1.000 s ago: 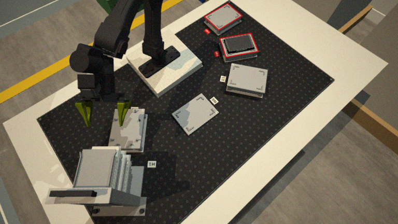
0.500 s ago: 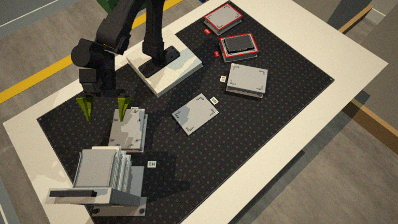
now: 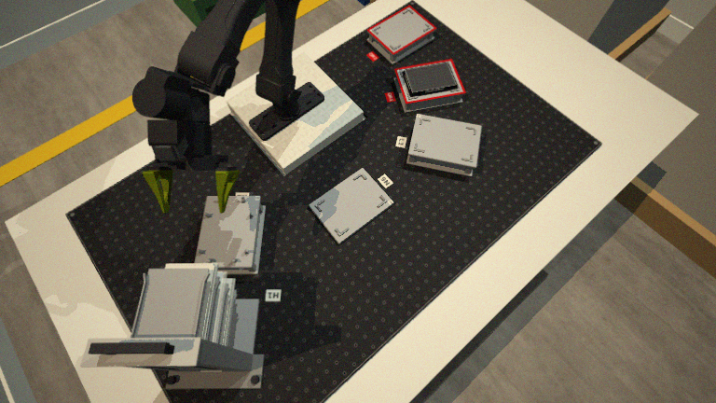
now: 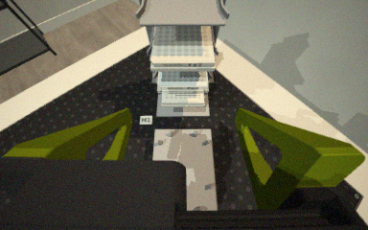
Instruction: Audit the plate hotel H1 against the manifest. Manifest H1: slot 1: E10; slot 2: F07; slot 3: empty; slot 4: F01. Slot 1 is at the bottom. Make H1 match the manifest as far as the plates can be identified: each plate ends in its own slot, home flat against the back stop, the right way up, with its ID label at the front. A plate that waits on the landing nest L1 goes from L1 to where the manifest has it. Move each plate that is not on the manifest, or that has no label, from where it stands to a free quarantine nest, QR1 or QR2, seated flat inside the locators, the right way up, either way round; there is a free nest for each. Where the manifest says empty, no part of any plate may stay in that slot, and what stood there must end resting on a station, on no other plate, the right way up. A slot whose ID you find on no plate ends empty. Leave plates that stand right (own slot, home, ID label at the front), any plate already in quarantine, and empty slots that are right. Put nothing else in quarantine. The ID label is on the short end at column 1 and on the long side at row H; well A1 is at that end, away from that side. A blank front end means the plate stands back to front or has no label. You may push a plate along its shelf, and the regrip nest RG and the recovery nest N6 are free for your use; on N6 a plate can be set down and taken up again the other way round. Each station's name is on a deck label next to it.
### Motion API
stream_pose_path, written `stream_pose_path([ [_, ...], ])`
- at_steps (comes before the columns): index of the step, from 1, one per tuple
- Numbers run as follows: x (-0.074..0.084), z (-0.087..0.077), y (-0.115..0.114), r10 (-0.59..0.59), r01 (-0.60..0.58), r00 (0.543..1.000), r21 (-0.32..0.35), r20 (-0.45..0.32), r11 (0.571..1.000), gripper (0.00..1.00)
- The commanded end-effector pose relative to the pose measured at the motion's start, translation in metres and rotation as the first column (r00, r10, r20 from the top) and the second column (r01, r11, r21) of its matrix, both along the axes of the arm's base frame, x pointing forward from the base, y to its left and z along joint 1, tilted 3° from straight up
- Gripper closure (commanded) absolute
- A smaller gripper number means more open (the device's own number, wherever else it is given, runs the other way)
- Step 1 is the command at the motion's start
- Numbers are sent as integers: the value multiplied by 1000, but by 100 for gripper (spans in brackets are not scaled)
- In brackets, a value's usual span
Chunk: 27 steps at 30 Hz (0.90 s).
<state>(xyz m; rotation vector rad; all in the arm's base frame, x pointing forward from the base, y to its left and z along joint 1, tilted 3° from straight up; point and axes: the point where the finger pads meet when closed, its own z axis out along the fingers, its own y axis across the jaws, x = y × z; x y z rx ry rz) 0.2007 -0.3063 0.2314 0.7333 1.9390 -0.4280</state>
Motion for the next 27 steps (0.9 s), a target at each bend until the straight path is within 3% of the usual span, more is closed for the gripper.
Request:
stream_pose_path([
  [1,1,0,0,5,-5,1000,-11,7,1000,0],
  [27,3,-36,-1,5,-5,1000,-11,7,1000,0],
])
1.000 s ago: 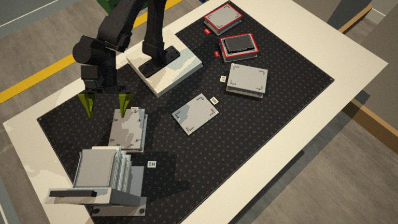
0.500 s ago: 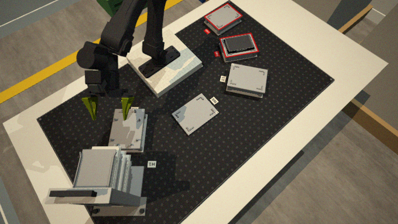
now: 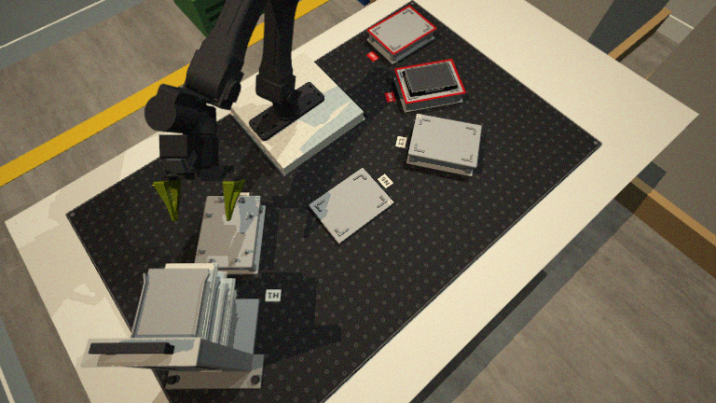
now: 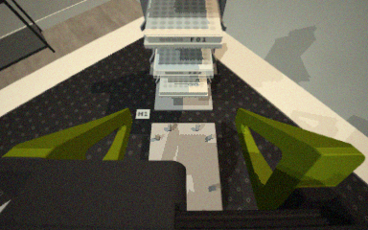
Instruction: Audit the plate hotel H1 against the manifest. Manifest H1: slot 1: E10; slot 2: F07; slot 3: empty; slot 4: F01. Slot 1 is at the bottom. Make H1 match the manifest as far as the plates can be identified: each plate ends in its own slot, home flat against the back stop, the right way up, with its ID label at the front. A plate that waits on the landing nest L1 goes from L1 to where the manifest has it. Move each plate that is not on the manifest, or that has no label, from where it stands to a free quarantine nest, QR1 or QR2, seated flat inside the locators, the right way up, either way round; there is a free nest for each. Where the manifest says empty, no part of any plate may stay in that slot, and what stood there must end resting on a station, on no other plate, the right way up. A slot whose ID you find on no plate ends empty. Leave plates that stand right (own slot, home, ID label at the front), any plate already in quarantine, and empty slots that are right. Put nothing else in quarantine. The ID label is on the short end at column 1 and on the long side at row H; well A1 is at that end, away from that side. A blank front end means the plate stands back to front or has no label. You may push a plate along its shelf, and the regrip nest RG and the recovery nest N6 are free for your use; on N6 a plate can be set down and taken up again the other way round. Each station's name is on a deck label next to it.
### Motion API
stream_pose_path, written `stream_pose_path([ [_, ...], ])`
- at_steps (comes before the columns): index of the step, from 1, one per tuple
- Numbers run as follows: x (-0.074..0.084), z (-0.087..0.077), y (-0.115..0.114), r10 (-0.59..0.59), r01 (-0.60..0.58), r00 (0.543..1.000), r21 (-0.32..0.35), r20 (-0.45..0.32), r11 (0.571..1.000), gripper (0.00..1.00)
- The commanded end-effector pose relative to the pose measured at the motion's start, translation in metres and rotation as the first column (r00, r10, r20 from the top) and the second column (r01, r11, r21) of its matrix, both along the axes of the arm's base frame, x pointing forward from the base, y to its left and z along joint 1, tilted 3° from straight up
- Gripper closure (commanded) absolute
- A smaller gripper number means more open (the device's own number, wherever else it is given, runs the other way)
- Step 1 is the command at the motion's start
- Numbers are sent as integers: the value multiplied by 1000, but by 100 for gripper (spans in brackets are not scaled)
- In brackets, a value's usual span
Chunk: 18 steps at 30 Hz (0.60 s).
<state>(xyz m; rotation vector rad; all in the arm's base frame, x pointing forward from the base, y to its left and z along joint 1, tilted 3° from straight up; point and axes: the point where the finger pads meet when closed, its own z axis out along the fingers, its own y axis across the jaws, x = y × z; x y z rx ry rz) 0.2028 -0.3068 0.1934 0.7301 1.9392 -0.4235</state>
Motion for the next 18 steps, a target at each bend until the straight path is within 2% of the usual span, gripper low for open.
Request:
stream_pose_path([
  [1,2,2,-2,1,-1,1000,-12,6,1000,0],
  [18,21,1,-18,1,-1,1000,-12,6,1000,0],
])
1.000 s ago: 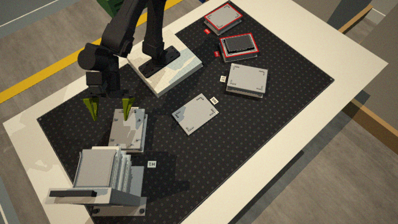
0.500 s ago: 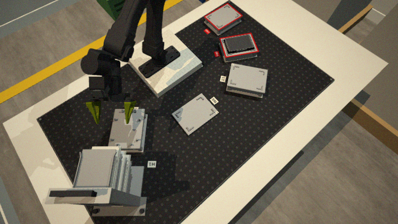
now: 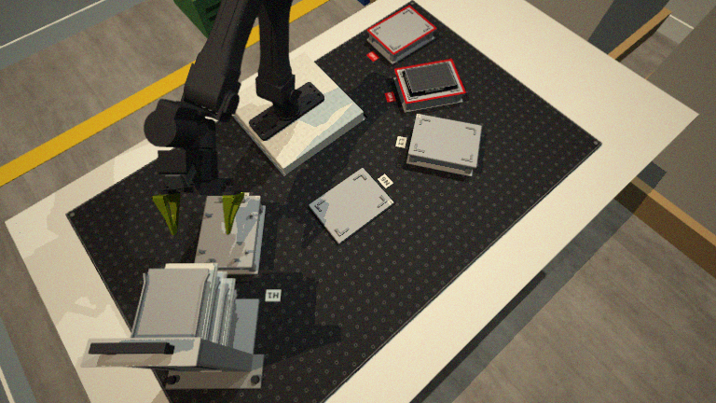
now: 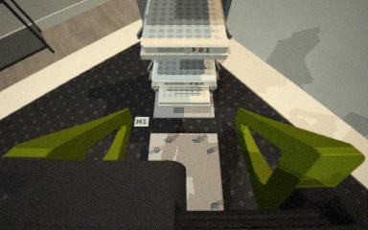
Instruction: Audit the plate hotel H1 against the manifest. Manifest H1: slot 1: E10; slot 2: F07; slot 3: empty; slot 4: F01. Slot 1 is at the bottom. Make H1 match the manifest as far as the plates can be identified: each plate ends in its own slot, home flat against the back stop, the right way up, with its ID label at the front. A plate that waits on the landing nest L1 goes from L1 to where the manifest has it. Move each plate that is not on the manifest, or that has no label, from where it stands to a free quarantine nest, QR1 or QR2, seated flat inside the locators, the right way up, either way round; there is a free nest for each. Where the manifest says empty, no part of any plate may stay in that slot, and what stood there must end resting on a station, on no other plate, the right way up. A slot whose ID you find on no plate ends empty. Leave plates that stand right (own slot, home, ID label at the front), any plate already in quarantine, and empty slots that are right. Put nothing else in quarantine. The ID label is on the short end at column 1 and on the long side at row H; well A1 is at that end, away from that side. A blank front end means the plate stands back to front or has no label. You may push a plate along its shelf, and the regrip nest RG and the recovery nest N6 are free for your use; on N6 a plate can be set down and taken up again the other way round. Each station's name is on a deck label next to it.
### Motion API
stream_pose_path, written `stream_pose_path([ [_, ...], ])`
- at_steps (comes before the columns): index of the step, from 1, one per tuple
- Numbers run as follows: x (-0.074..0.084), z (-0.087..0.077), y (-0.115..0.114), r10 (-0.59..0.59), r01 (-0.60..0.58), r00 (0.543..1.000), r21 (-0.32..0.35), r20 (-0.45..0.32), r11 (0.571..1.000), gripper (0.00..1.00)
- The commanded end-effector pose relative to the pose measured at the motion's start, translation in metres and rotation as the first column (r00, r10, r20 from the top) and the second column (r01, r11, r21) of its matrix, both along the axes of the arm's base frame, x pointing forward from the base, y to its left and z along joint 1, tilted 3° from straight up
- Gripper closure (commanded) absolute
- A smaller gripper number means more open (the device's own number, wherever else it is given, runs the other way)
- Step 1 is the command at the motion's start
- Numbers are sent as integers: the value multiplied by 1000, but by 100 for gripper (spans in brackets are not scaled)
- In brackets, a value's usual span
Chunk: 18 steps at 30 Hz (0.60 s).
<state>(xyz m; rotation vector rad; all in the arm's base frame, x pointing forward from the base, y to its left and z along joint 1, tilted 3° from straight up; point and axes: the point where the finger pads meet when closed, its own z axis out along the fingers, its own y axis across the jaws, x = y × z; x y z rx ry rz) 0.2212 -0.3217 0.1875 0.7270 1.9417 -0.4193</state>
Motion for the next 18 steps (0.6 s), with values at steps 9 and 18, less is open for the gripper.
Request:
stream_pose_path([
  [9,5,6,-5,-3,3,1000,-14,7,1000,0],
  [18,5,6,-5,-3,3,1000,-14,7,1000,0],
])
